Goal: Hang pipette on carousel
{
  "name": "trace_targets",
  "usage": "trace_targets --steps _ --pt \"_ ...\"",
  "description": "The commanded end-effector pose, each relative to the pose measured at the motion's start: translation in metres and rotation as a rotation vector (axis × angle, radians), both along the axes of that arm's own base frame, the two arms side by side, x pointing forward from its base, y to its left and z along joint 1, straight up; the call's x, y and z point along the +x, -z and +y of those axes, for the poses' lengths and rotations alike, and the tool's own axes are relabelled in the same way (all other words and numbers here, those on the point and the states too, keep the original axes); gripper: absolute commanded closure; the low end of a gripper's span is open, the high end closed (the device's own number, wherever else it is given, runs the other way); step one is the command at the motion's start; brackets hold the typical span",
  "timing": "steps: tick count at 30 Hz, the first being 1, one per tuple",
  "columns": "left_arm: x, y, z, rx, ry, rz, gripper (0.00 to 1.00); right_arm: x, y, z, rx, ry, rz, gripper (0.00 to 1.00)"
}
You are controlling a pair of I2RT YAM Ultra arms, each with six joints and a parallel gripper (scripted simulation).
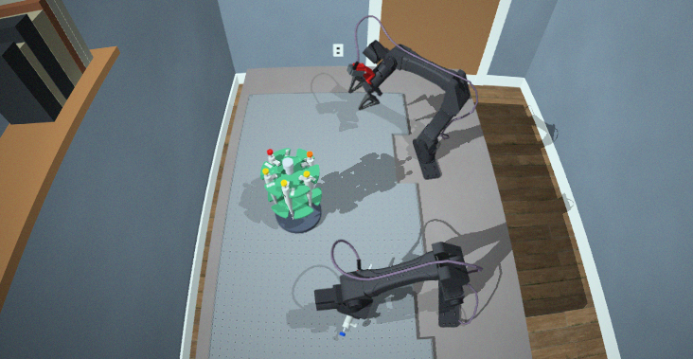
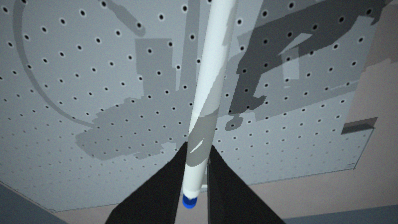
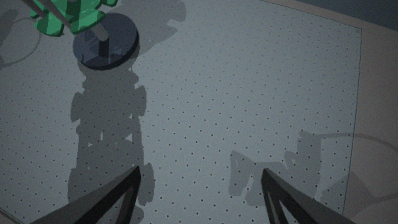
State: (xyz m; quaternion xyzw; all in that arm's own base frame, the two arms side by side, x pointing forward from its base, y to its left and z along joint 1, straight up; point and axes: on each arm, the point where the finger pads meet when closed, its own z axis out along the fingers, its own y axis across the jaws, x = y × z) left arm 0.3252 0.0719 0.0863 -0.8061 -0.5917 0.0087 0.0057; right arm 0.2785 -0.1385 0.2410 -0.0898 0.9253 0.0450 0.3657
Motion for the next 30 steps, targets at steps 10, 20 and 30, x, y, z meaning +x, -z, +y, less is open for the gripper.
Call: trace_targets --steps 10,20,30 --pt "0.001 0.005 0.002 -0.003 -0.004 -0.043 0.88 0.005 -0.012 -0.004 -0.018 -0.005 -0.042 0.00" --pt "0.003 0.025 0.003 -0.008 -0.004 -0.021 0.88 0.005 -0.012 -0.004 -0.018 -0.005 -0.042 0.00" --pt "0.000 0.032 0.002 -0.005 -0.004 -0.032 0.88 0.005 -0.012 -0.004 -0.018 -0.005 -0.042 0.00"
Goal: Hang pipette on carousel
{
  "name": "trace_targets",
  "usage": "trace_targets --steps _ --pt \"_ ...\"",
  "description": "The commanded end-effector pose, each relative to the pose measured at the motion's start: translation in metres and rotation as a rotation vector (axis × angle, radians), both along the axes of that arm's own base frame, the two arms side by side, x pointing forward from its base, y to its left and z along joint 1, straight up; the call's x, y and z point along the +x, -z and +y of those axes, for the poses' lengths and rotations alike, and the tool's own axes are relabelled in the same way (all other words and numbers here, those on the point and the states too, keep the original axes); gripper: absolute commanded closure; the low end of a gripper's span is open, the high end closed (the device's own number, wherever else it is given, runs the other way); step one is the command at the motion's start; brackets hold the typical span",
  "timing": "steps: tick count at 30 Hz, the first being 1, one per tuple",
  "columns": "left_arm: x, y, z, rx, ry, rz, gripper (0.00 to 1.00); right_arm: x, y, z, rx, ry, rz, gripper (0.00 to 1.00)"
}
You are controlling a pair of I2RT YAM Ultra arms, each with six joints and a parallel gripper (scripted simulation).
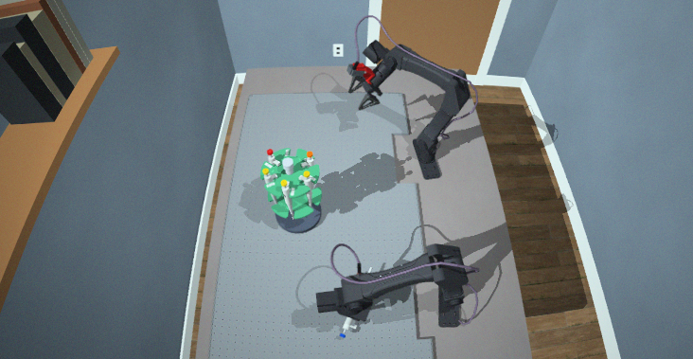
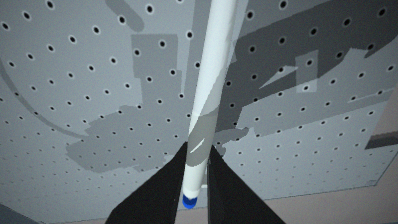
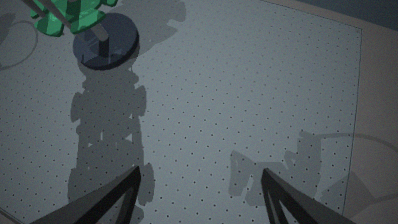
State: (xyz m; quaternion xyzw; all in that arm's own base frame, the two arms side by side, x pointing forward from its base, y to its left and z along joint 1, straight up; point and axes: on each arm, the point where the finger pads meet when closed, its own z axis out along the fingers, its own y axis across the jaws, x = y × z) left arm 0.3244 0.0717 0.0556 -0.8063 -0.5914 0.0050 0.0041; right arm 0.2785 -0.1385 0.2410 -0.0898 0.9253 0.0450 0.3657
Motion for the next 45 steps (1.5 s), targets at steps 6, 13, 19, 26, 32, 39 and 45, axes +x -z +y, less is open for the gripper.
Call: trace_targets --steps 6,13,19,26,32,39,45 --pt "0.003 0.014 0.003 -0.010 -0.004 -0.011 0.88 0.005 -0.012 -0.004 -0.018 -0.005 -0.042 0.00" --pt "-0.001 0.024 0.002 -0.012 -0.004 -0.004 0.88 0.005 -0.012 -0.004 -0.018 -0.005 -0.042 0.00" --pt "-0.001 0.031 0.002 -0.013 -0.004 0.001 0.88 0.005 -0.012 -0.004 -0.018 -0.005 -0.042 0.00" --pt "0.005 0.023 0.001 0.002 0.006 -0.023 0.88 0.005 -0.012 -0.004 -0.018 -0.005 -0.042 0.00" --pt "0.005 0.023 0.001 0.002 0.006 -0.023 0.88 0.005 -0.012 -0.004 -0.018 -0.005 -0.042 0.00" --pt "0.013 0.015 0.005 0.002 -0.004 -0.065 0.46 0.005 -0.012 -0.004 -0.018 -0.005 -0.042 0.00" --pt "0.005 0.023 0.001 0.002 0.006 -0.023 0.46 0.005 -0.012 -0.004 -0.018 -0.005 -0.042 0.00"
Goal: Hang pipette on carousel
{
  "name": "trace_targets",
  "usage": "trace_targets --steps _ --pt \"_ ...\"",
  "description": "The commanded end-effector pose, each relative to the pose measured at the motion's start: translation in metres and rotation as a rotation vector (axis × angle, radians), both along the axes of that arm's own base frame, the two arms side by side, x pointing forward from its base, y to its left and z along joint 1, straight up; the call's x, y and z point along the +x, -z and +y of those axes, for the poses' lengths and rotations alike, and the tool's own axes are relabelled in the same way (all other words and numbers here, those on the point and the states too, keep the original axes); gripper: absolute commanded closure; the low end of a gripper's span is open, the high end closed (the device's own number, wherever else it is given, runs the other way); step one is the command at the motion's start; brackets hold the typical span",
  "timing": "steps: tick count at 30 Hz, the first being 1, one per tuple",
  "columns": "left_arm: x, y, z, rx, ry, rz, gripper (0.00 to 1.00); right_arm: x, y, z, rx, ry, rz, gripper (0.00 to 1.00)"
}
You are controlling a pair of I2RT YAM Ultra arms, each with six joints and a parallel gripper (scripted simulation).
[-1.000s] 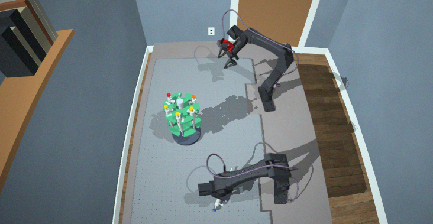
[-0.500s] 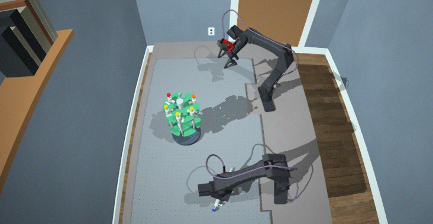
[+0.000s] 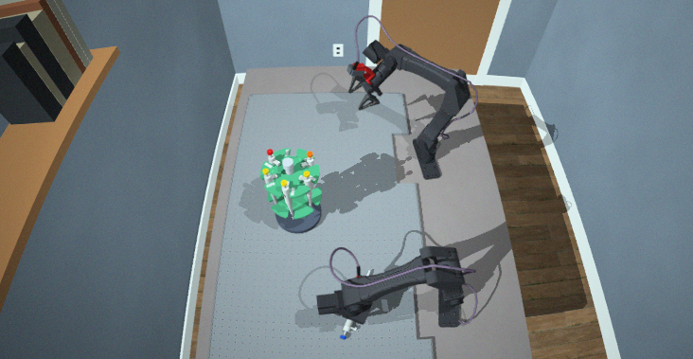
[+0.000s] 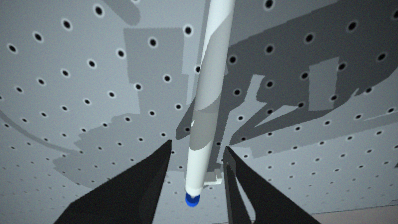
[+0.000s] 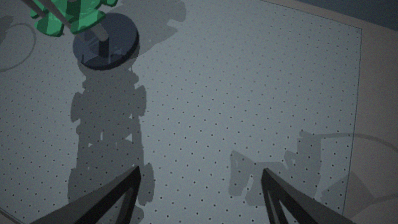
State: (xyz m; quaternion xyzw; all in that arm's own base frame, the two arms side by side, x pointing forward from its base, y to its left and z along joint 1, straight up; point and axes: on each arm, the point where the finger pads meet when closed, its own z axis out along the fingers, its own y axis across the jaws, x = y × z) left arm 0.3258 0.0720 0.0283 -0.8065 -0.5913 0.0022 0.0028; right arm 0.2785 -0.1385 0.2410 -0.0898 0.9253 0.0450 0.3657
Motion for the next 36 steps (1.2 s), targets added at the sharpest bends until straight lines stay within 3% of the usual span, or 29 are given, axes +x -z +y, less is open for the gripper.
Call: trace_targets --steps 1,14,15,36 --pt "0.003 -0.004 0.001 0.000 0.005 -0.017 0.46 0.005 -0.012 -0.004 -0.018 -0.005 -0.042 0.00" --pt "0.003 -0.004 0.001 0.000 0.005 -0.017 0.46 0.005 -0.012 -0.004 -0.018 -0.005 -0.042 0.00" --pt "0.008 -0.018 0.004 -0.002 -0.004 -0.045 0.46 0.005 -0.012 -0.004 -0.018 -0.005 -0.042 0.00" --pt "0.006 -0.069 0.003 -0.002 -0.004 -0.045 0.46 0.005 -0.012 -0.004 -0.018 -0.005 -0.042 0.00"
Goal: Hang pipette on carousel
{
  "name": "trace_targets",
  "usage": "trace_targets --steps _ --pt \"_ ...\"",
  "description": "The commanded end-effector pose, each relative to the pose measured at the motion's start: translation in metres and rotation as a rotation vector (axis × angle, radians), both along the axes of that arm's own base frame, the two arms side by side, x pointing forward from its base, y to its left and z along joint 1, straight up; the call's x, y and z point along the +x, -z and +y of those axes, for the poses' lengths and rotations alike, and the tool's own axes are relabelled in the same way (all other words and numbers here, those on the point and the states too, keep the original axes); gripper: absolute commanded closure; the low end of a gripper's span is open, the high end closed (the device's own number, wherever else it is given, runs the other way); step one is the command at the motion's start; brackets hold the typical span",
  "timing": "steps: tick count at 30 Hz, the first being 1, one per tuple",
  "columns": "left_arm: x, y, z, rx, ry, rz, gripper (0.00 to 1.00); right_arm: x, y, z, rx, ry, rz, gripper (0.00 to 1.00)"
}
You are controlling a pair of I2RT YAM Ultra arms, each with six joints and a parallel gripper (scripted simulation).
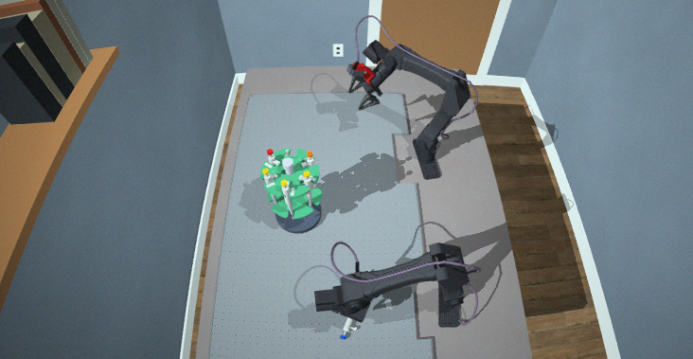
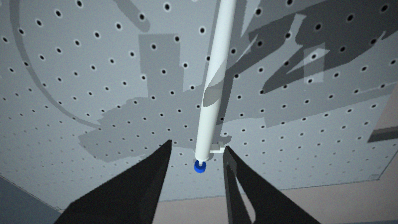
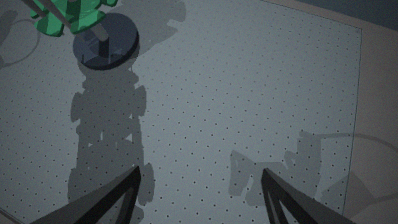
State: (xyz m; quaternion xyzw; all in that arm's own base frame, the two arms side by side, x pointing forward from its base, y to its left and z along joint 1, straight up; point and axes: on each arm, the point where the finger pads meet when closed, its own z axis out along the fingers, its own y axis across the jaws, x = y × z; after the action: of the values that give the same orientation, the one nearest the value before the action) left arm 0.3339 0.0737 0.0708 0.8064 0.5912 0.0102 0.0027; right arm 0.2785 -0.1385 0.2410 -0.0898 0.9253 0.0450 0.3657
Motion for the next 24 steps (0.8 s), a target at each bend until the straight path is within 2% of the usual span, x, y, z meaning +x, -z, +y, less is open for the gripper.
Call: trace_targets --steps 1,24 --pt "-0.002 -0.026 0.002 -0.008 -0.004 -0.019 0.46 0.005 -0.012 -0.004 -0.018 -0.005 -0.042 0.00" --pt "-0.005 -0.080 0.001 -0.008 -0.004 -0.019 0.46 0.005 -0.012 -0.004 -0.018 -0.005 -0.042 0.00"
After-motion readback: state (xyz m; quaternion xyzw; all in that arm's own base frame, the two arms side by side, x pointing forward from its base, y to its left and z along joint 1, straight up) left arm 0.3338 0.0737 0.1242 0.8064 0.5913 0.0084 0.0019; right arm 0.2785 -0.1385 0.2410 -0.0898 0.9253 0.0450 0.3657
